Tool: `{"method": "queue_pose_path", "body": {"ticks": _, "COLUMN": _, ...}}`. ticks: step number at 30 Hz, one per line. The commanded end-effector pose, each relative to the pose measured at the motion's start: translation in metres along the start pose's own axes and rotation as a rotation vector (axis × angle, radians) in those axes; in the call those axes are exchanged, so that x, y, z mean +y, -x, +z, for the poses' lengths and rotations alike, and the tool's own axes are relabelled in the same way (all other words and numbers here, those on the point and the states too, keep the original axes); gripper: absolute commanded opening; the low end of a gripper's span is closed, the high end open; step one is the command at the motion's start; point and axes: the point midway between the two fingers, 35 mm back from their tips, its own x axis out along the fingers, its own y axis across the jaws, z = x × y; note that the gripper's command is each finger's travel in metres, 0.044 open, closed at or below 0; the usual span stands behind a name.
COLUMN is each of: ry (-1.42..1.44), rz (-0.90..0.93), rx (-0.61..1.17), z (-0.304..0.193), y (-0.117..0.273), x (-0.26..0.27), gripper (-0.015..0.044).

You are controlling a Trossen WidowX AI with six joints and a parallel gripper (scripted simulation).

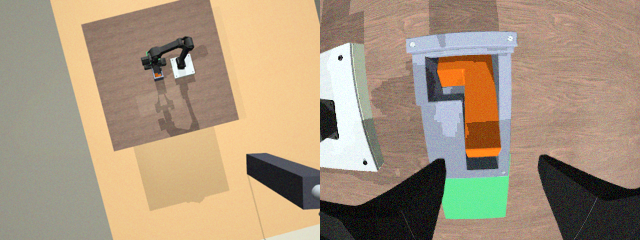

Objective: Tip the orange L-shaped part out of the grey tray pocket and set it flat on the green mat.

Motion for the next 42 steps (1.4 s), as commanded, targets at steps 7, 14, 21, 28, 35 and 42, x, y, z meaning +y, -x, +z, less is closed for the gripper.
{"method": "queue_pose_path", "body": {"ticks": 7, "ry": 0.012, "rz": 0.013, "rx": -0.001, "z": 0.0, "y": -0.025, "x": 0.003, "gripper": 0.028}}
{"method": "queue_pose_path", "body": {"ticks": 14, "ry": 0.012, "rz": 0.013, "rx": -0.001, "z": 0.0, "y": -0.036, "x": 0.003, "gripper": 0.028}}
{"method": "queue_pose_path", "body": {"ticks": 21, "ry": 0.012, "rz": 0.013, "rx": -0.001, "z": 0.0, "y": -0.047, "x": 0.002, "gripper": 0.028}}
{"method": "queue_pose_path", "body": {"ticks": 28, "ry": 0.012, "rz": 0.013, "rx": -0.001, "z": 0.0, "y": -0.058, "x": 0.003, "gripper": 0.028}}
{"method": "queue_pose_path", "body": {"ticks": 35, "ry": 0.012, "rz": 0.013, "rx": -0.001, "z": 0.0, "y": -0.07, "x": 0.004, "gripper": 0.028}}
{"method": "queue_pose_path", "body": {"ticks": 42, "ry": 0.008, "rz": 0.007, "rx": 0.001, "z": -0.001, "y": -0.068, "x": 0.002, "gripper": 0.0175}}
